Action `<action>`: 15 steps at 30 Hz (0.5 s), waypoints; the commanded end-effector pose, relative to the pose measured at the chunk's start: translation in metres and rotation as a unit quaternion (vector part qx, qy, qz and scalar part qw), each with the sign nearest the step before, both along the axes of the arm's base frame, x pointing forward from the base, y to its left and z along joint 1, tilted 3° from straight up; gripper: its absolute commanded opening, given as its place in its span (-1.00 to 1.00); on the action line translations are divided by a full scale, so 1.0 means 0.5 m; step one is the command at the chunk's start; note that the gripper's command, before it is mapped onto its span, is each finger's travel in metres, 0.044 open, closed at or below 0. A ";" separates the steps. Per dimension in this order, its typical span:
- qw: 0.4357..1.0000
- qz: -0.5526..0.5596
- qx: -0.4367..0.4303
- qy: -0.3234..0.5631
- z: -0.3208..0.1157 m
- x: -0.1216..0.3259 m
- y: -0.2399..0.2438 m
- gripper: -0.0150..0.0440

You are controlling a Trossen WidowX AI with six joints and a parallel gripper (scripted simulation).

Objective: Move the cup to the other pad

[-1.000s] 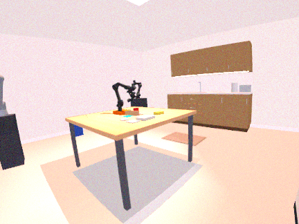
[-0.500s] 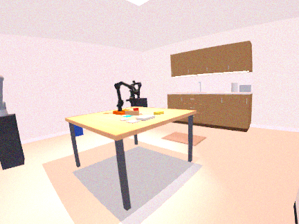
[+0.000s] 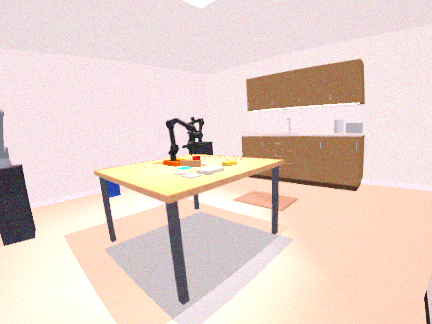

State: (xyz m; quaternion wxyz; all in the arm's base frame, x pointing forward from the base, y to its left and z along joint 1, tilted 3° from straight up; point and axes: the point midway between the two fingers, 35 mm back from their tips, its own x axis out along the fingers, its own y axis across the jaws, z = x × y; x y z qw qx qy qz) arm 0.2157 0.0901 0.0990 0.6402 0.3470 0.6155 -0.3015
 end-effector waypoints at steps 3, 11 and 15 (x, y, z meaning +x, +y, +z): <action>1.000 -0.003 0.001 0.003 -0.022 0.000 0.001 0.01; 1.000 -0.003 0.001 0.003 -0.048 0.001 0.002 0.01; 1.000 -0.003 0.001 0.003 -0.061 0.002 0.003 0.01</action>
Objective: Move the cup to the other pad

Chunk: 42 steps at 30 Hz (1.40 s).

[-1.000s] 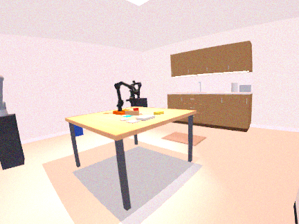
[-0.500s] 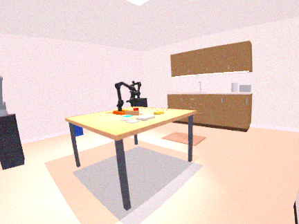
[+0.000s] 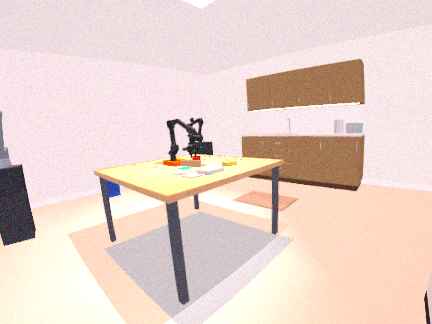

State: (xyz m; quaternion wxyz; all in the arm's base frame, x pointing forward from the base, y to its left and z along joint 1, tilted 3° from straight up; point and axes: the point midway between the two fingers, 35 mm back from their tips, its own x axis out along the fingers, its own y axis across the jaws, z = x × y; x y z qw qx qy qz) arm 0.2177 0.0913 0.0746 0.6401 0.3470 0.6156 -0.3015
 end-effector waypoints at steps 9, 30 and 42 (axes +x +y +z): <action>1.000 -0.003 0.000 0.003 -0.041 -0.003 0.000 0.01; 1.000 0.000 -0.001 0.002 -0.048 -0.002 0.000 -0.49; 1.000 -0.001 0.000 0.002 0.008 0.002 0.000 -0.49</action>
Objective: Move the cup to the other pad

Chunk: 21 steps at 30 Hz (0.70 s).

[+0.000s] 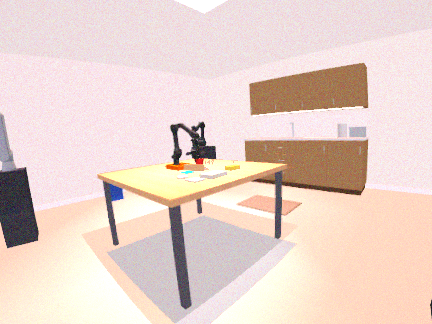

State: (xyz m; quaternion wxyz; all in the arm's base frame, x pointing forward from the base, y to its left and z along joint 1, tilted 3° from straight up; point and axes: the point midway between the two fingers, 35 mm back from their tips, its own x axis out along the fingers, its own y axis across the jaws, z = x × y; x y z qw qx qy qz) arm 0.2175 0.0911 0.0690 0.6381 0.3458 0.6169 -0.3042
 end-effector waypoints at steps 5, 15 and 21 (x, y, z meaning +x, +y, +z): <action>1.000 -0.001 0.001 -0.001 0.049 0.002 0.000 -0.49; 1.000 -0.002 0.002 -0.001 0.107 0.000 -0.003 -0.49; 1.000 -0.002 0.002 0.000 0.122 0.000 -0.005 -0.49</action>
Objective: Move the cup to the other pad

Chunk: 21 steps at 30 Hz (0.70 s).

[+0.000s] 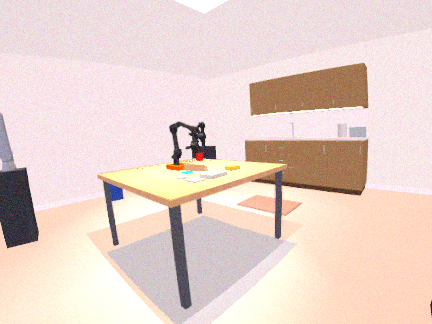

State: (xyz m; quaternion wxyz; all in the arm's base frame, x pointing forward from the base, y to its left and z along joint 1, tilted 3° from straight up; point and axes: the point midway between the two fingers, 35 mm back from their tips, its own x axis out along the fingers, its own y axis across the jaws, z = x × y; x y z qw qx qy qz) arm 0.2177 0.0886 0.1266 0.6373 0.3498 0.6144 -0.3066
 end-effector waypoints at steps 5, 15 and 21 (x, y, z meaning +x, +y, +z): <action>1.000 0.000 0.000 0.000 0.003 0.000 -0.001 -0.49; 1.000 0.000 0.000 0.000 0.003 0.000 -0.001 -0.49; 1.000 0.000 0.000 0.000 0.003 0.002 -0.006 -0.49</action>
